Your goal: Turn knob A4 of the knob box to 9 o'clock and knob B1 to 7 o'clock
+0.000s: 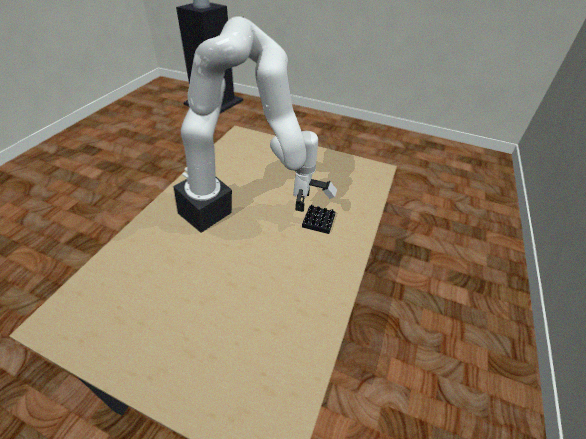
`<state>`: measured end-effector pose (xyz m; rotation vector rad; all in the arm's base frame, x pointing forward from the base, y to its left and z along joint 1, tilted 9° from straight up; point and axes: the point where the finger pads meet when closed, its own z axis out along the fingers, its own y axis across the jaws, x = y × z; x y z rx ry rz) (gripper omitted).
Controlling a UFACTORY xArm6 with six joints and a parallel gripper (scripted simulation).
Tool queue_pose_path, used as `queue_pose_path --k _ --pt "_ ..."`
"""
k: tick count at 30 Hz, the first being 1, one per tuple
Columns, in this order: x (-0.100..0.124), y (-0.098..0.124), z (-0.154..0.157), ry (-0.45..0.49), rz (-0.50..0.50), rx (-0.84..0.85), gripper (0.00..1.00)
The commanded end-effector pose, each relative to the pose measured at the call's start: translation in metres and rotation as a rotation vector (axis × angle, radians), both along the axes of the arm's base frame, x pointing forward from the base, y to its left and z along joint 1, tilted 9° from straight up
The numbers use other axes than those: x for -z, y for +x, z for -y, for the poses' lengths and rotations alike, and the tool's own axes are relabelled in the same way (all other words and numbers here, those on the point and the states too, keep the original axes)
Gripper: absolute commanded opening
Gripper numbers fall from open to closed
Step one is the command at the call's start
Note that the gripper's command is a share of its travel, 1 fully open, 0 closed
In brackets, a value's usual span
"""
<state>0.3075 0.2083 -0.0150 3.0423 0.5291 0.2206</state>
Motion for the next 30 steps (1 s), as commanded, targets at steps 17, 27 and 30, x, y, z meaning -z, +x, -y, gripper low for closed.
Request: queue_pose_path --k 17,27,30 --pt "-0.0025 0.0026 -0.0038 0.054 0.011 0.349 1.00" --pt "-0.0043 0.0044 -0.0074 0.113 0.019 0.745 1.00" --pt "-0.0048 0.0049 -0.0084 0.130 0.022 0.858 1.00"
